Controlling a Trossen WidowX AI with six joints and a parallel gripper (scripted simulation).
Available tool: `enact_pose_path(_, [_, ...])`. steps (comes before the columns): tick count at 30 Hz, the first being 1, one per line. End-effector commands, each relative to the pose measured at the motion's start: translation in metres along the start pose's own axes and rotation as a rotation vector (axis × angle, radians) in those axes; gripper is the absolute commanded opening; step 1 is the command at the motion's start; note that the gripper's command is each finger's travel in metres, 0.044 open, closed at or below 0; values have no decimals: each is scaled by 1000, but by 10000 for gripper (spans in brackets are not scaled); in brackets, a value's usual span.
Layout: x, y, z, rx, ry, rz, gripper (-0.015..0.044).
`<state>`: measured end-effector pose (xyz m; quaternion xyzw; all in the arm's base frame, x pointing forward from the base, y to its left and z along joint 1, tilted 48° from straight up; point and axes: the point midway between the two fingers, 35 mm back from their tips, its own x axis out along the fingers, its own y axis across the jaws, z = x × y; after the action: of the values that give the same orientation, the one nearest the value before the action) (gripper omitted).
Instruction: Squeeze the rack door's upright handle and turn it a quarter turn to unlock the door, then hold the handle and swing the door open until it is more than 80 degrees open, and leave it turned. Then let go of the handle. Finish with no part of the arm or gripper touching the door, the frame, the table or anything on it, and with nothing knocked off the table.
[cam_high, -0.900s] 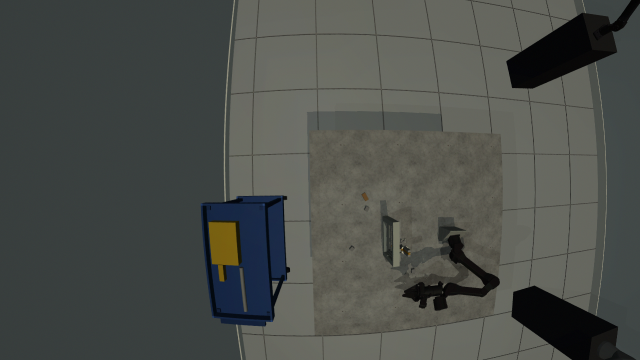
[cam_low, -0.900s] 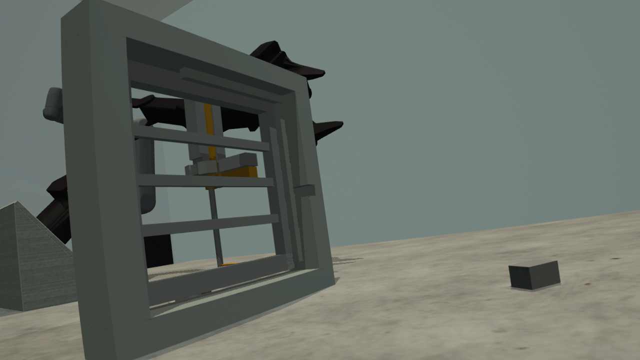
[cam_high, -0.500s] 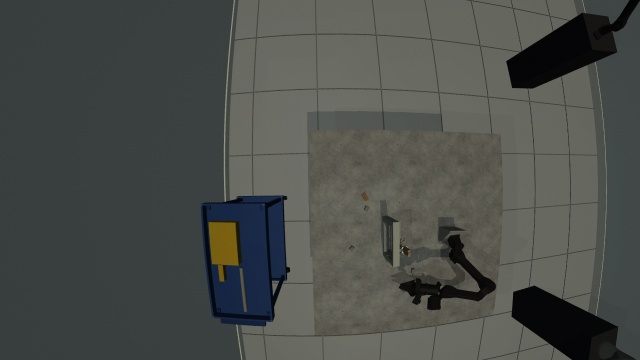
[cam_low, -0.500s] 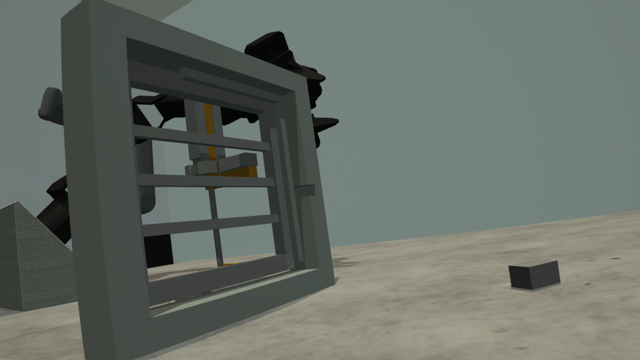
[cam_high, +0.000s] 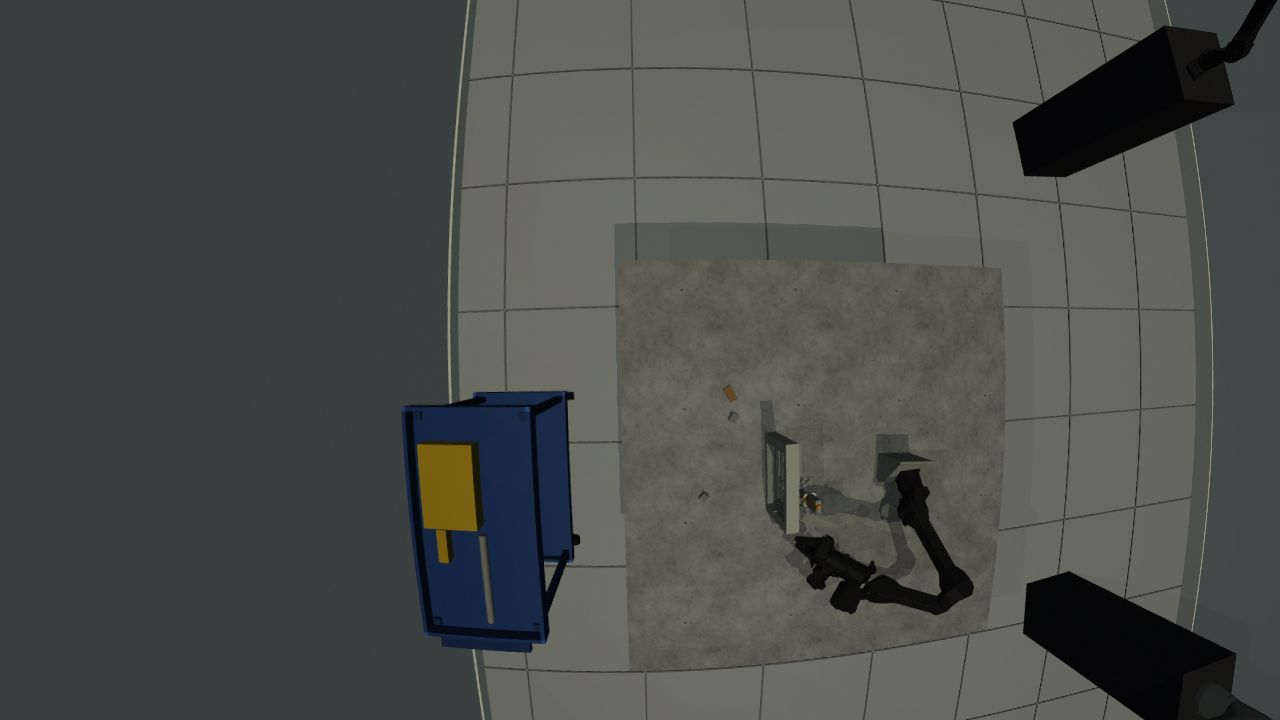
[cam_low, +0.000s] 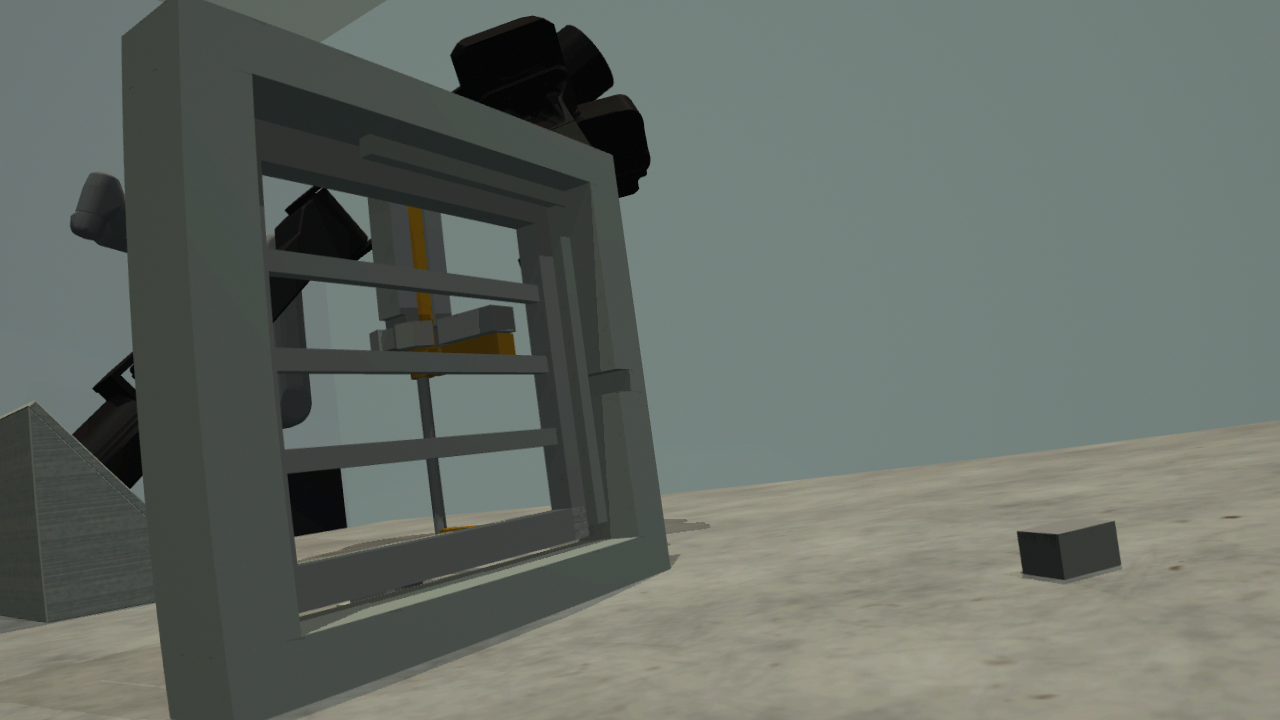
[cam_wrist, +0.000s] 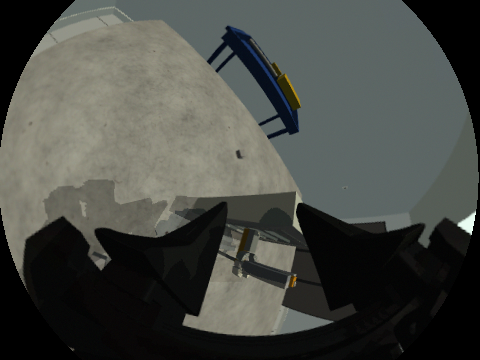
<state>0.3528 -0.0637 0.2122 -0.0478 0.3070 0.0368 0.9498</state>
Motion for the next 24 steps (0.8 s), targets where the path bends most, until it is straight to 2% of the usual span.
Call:
enact_pose_path(1, [8,-11,-15,12,106,55,288])
enact_pose_path(13, [12,-34,-52,114,323,233,288])
enact_pose_path(24, [3,-53,-75,277,431,416,288])
